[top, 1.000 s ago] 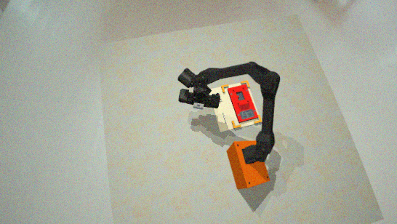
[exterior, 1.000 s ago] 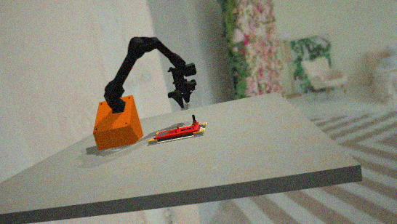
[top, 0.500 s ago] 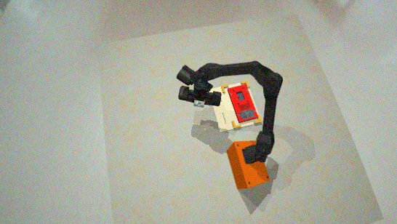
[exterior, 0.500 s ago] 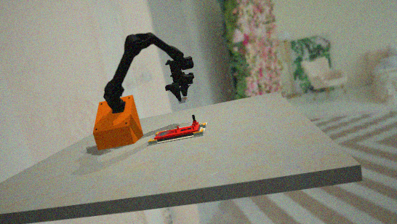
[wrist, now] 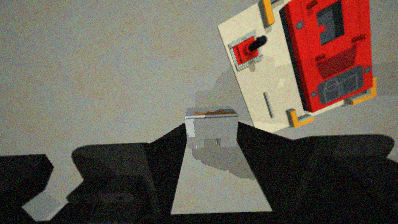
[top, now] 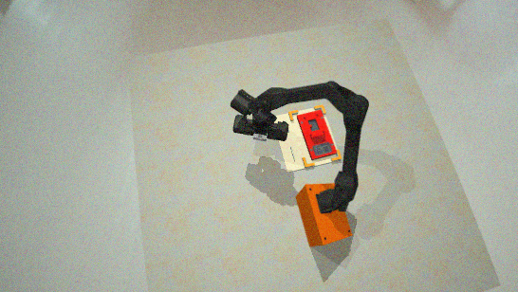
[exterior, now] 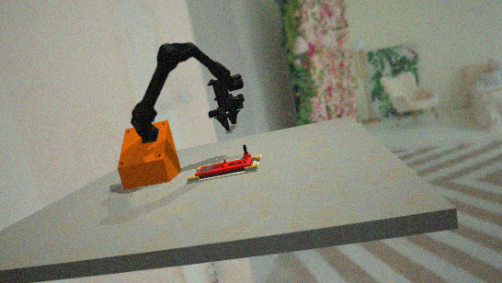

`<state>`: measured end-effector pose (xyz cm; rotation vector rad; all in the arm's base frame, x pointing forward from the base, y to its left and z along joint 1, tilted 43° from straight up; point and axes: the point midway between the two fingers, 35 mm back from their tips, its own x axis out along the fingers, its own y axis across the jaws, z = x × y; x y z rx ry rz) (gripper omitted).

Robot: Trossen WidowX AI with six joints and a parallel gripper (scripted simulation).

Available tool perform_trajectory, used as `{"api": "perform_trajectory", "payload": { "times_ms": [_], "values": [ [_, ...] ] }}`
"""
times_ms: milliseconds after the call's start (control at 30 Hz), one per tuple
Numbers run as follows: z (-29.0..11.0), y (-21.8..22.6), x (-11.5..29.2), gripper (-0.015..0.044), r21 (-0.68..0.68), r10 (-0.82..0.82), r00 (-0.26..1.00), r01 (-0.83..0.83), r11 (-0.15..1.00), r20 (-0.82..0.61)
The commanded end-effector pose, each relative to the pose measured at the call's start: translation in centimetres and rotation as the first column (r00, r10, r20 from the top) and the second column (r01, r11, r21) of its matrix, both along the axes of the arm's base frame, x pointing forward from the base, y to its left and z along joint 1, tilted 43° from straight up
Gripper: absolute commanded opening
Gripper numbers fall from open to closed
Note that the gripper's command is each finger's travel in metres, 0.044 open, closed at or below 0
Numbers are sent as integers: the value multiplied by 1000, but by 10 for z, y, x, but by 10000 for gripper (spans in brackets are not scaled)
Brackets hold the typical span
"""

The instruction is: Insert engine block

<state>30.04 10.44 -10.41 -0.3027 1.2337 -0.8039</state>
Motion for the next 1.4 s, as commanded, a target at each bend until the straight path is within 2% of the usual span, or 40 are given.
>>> {"api": "perform_trajectory", "payload": {
  "times_ms": [0, 367, 767, 1367],
  "values": [
    [0, 3, -3, 0, -31, 53, 997, -52, 998, 56],
    [-10, 3, -12, 0, -199, 292, 917, -243, 949, 272],
    [-18, 1, -22, 0, -396, 525, 734, -370, 840, 430],
    [-30, -8, -25, 0, -477, 604, 646, -390, 787, 468]
  ]
}}
